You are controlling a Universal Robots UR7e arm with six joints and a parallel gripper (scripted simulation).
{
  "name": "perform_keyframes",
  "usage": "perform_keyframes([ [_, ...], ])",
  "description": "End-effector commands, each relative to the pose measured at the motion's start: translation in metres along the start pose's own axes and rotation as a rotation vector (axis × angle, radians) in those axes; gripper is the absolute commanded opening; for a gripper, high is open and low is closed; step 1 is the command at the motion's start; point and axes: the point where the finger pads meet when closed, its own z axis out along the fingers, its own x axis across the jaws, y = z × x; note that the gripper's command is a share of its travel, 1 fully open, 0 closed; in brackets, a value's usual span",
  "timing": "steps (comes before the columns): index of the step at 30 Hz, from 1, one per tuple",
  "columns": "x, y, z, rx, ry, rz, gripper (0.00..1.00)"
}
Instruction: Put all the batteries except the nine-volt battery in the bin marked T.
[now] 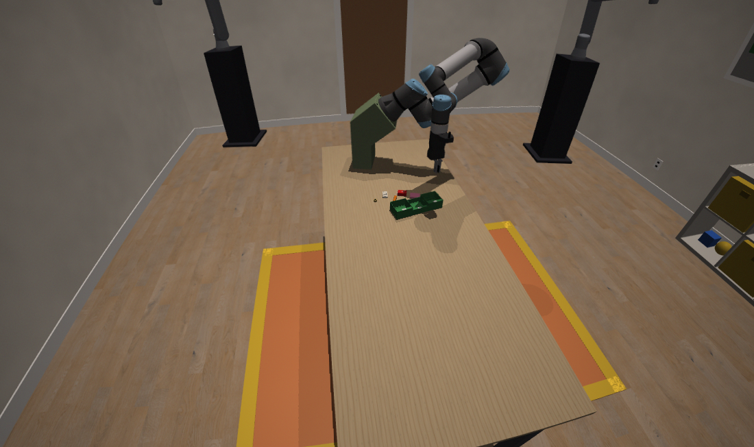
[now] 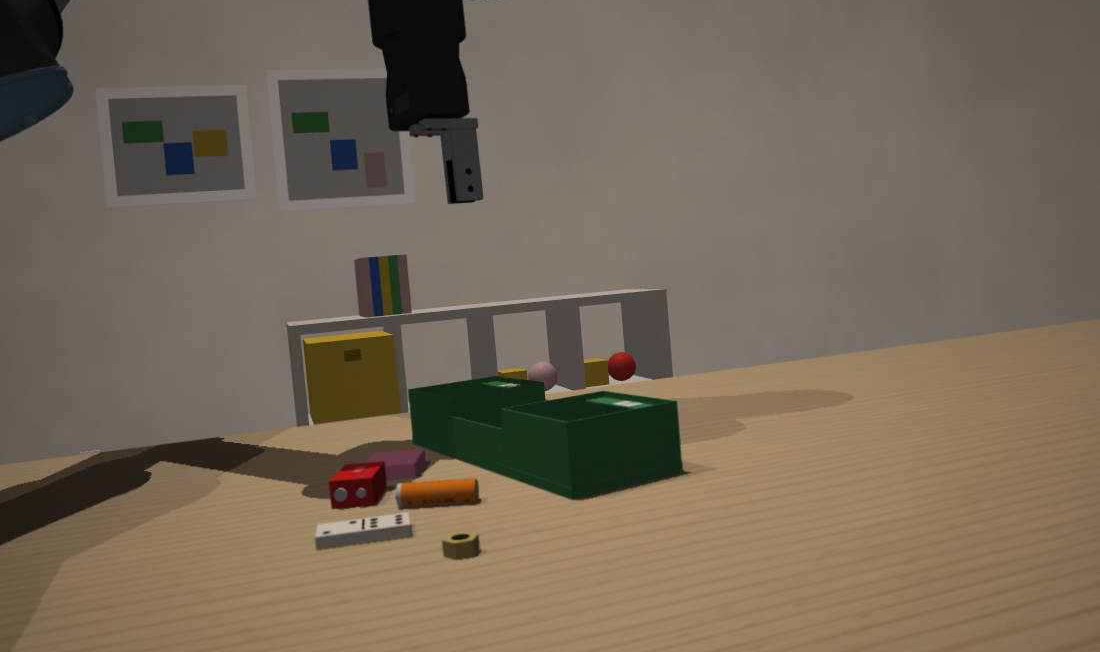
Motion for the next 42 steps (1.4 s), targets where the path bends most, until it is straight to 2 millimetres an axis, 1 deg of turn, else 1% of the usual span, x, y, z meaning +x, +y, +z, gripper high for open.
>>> perform_keyframes([
  [1, 0.0, 0.002, -0.005, -0.015, -0.012, -0.002, 0.31],
  [7, 0.0, 0.002, -0.005, -0.015, -0.012, -0.002, 0.31],
  [8, 0.006, 0.006, -0.001, -0.016, -0.012, 0.048, 0.6],
  [9, 0.012, 0.01, 0.004, -0.016, -0.011, 0.098, 0.6],
  [11, 0.012, 0.01, 0.004, -0.016, -0.011, 0.098, 0.6],
  [13, 0.023, 0.018, 0.013, -0.016, -0.01, 0.198, 0.6],
  [26, 0.097, 0.069, 0.073, -0.019, -0.008, 0.572, 0.6],
  [28, 0.097, 0.069, 0.073, -0.019, -0.008, 0.572, 0.6],
  [38, 0.153, 0.109, 0.117, -0.018, -0.007, 0.583, 0.6],
  [40, 0.165, 0.114, 0.121, -0.018, -0.007, 0.583, 0.6],
  [42, 0.169, 0.116, 0.121, -0.018, -0.007, 0.583, 0.6],
])
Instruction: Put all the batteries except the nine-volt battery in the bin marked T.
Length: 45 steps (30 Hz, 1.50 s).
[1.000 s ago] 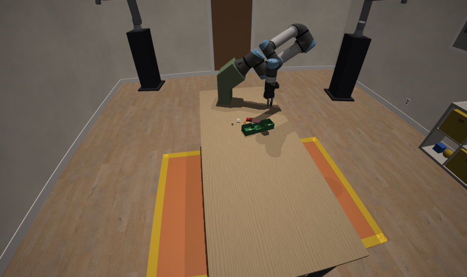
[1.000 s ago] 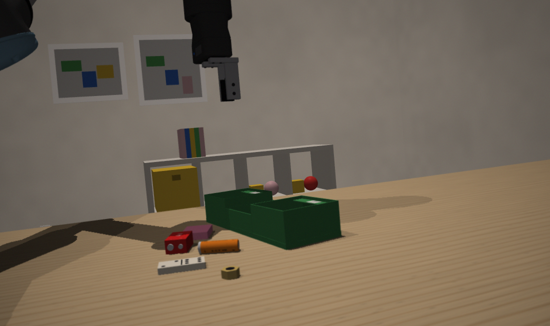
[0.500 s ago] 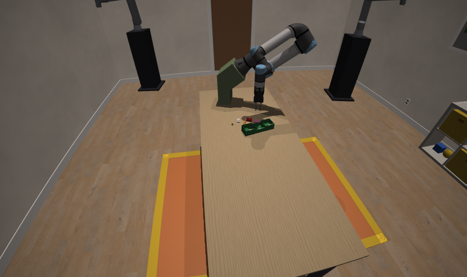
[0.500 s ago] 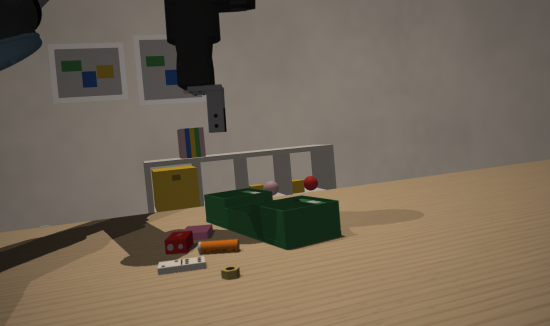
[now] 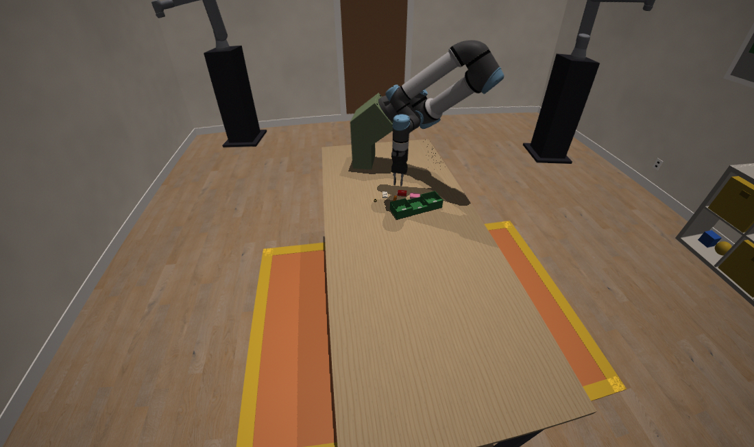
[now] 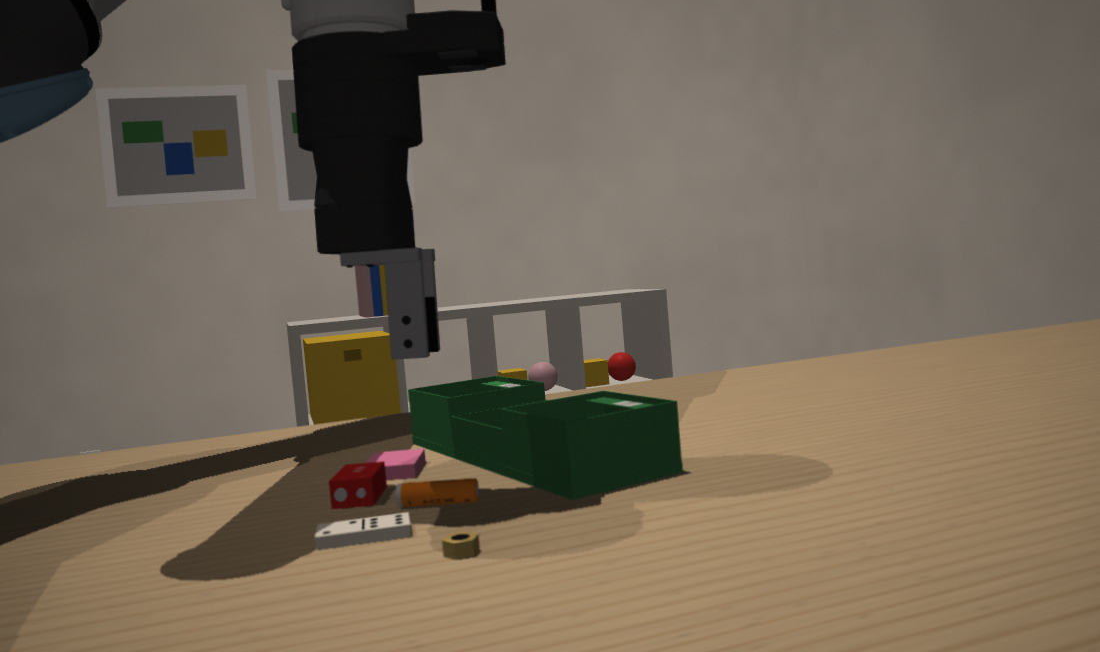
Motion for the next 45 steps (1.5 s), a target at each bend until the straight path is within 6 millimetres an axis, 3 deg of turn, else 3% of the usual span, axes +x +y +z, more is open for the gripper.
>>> perform_keyframes([
  [1, 0.025, -0.011, 0.014, 0.022, 0.0, -0.001, 0.6],
  [18, 0.013, -0.009, 0.014, 0.022, 0.0, -0.001, 0.6],
  [45, 0.012, -0.007, 0.014, 0.022, 0.0, -0.001, 0.6],
])
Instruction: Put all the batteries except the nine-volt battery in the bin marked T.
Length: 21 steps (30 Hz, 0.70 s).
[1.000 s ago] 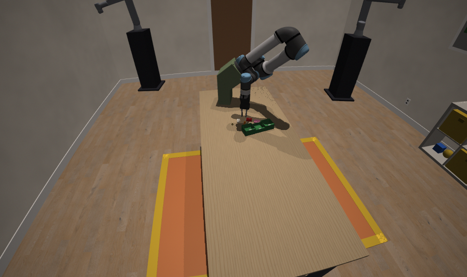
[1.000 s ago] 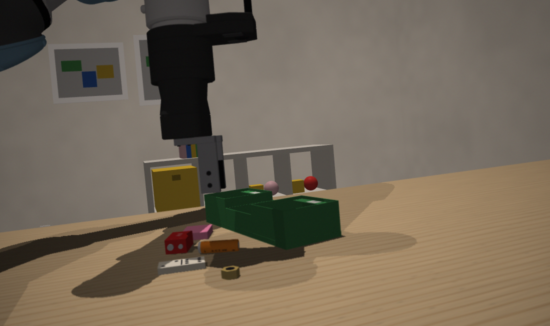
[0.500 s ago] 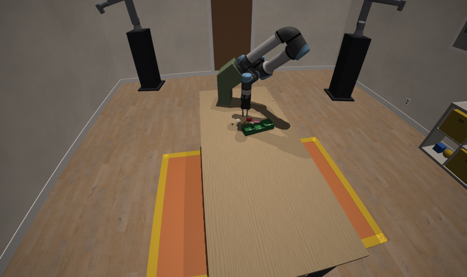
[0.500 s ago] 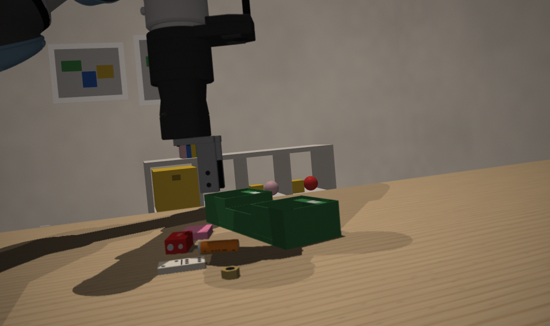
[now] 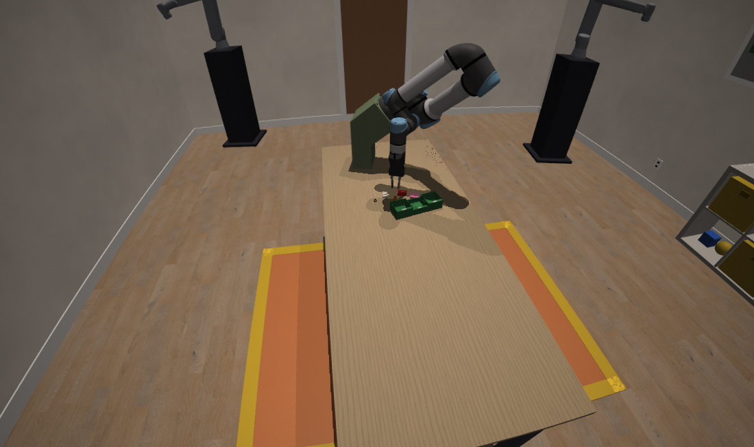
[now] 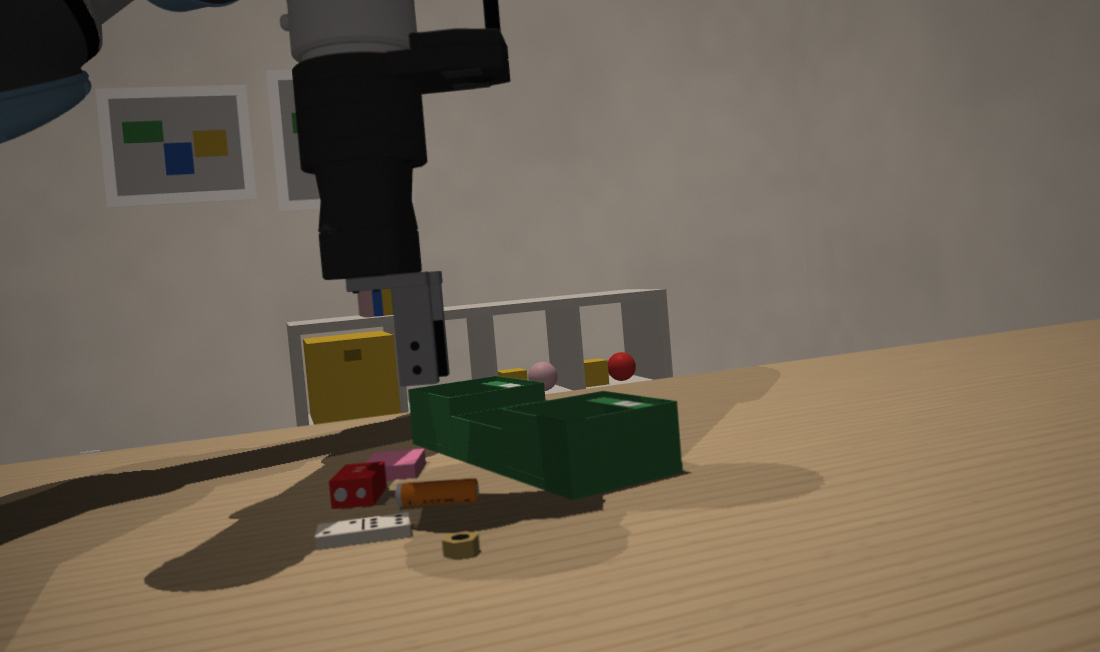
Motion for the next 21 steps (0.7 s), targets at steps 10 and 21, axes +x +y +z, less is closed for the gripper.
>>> perform_keyframes([
  [10, 0.0, 0.0, 0.0, 0.001, 0.0, 0.0, 0.6],
  [21, 0.0, 0.0, 0.044, 0.001, 0.0, 0.0, 0.6],
])
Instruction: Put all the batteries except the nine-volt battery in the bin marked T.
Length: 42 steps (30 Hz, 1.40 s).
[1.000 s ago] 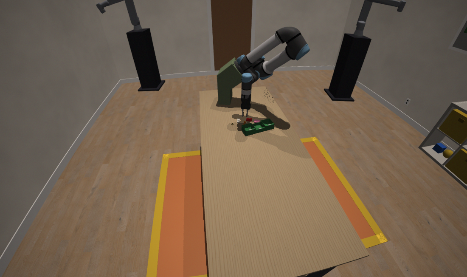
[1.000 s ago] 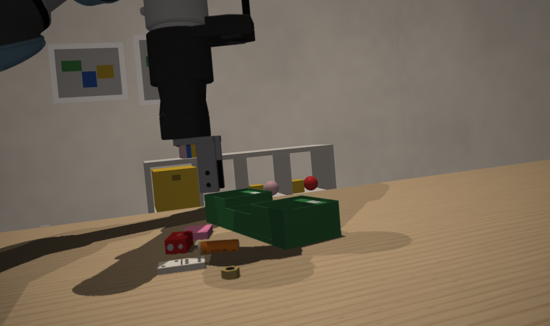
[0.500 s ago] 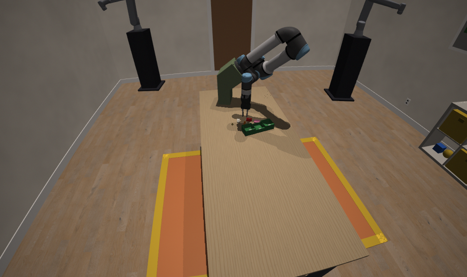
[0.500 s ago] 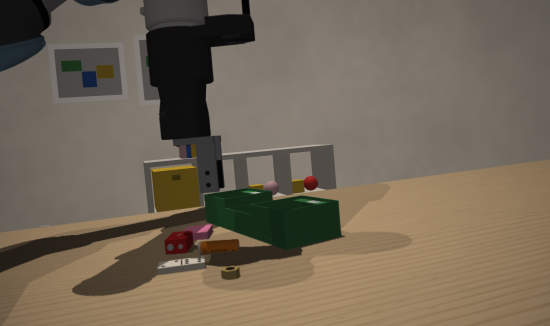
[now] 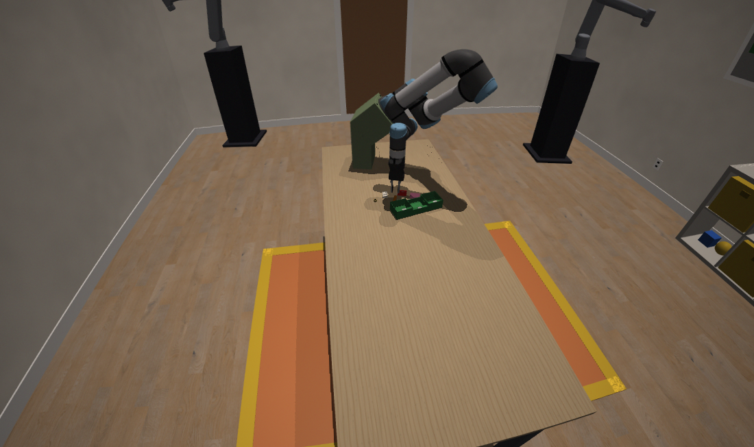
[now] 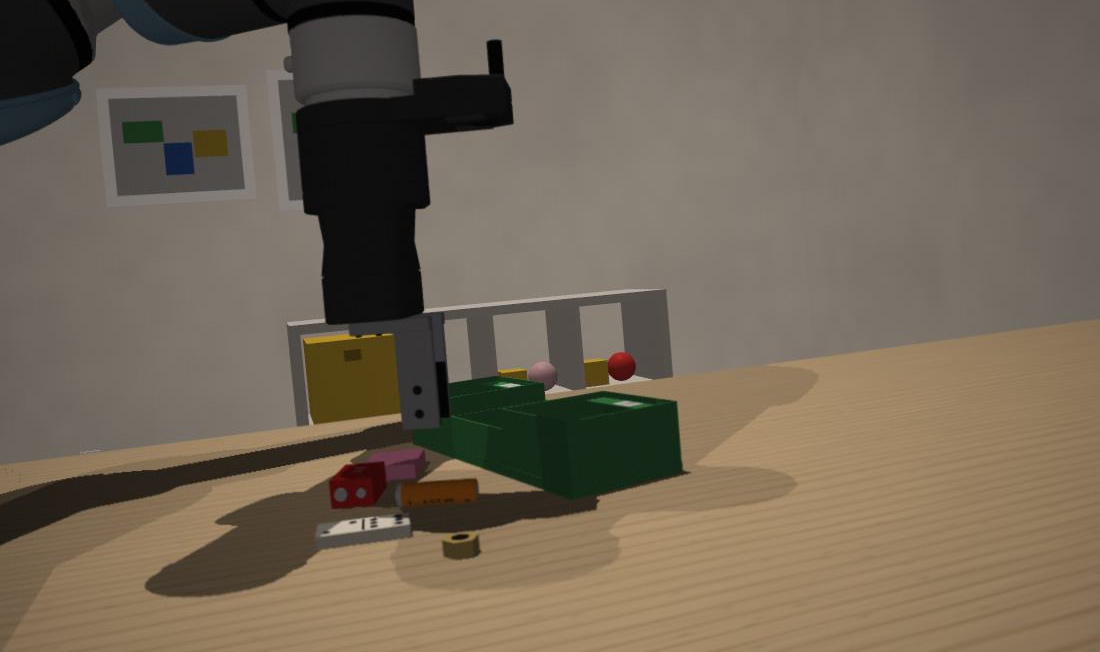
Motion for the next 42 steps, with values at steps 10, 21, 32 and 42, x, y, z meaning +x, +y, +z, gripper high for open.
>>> perform_keyframes([
  [10, 0.0, -0.003, 0.036, 0.006, 0.002, 0.001, 0.6],
  [21, 0.0, -0.002, 0.045, 0.006, 0.002, 0.001, 0.6],
  [32, 0.0, -0.002, 0.048, 0.006, 0.002, 0.001, 0.6],
  [42, 0.0, -0.002, 0.048, 0.006, 0.002, 0.001, 0.31],
])
